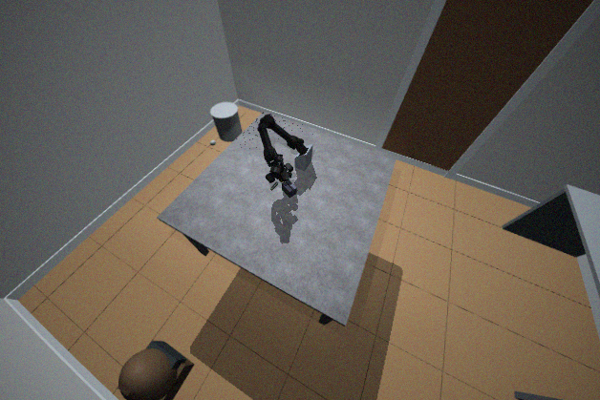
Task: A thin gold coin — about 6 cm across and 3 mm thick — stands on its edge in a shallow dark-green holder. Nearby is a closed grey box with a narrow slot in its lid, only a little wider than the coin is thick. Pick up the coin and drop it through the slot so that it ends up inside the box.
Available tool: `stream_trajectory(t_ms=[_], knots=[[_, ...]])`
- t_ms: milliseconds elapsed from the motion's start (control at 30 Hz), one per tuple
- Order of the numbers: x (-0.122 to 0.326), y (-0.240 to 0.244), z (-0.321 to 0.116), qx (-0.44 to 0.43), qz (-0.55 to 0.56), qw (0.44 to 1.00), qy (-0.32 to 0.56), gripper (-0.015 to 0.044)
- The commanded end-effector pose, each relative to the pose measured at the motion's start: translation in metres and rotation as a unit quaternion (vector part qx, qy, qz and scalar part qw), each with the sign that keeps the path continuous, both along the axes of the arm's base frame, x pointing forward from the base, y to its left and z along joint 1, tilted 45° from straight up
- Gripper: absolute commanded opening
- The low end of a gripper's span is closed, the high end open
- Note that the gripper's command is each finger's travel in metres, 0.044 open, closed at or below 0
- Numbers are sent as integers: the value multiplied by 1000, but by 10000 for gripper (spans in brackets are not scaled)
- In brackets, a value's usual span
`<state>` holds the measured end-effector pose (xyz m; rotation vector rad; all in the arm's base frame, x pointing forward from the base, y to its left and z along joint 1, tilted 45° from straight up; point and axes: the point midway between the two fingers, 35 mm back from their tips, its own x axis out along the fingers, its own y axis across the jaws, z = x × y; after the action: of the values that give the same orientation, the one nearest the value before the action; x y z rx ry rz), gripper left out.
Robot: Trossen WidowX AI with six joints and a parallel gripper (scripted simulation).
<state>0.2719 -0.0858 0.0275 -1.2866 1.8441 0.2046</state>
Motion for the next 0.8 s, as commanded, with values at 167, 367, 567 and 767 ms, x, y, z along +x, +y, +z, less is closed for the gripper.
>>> stream_trajectory(t_ms=[167, 367, 567, 767], knots=[[1, 17, -16, 2, -2, 1000, -2, 0], [1, 28, -28, 1, -1, 1000, -2, 0], [0, 40, -39, 0, -1, 1000, -1, 0], [-1, 45, -44, -2, -1, 1000, -1, 4]])
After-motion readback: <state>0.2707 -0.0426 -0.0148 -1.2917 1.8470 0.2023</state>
